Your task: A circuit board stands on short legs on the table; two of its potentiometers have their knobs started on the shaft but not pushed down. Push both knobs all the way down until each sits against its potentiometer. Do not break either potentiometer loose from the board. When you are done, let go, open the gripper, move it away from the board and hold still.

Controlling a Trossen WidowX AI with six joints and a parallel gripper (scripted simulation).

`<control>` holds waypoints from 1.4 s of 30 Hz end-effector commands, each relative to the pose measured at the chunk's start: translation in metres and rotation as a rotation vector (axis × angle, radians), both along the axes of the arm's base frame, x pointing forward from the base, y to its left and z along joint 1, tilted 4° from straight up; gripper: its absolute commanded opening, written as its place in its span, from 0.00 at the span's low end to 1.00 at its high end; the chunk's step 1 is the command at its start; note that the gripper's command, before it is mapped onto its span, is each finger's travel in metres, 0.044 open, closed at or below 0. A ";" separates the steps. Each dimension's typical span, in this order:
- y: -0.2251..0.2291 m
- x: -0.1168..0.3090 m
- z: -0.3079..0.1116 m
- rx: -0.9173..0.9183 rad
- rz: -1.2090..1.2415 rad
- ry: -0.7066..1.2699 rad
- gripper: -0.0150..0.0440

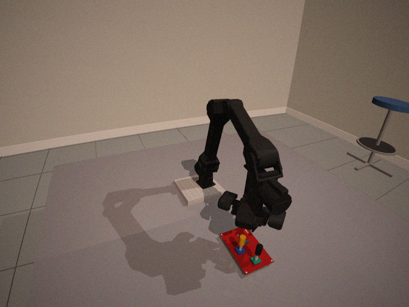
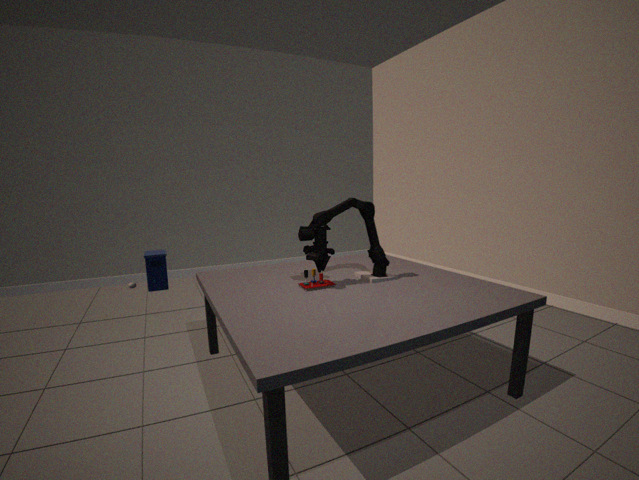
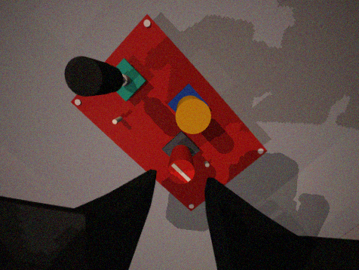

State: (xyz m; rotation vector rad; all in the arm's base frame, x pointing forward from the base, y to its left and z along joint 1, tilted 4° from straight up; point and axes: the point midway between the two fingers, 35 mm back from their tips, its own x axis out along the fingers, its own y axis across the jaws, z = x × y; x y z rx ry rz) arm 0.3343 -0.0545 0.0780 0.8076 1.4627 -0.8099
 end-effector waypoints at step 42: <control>-0.011 0.063 0.048 -0.028 -1.215 -0.027 0.25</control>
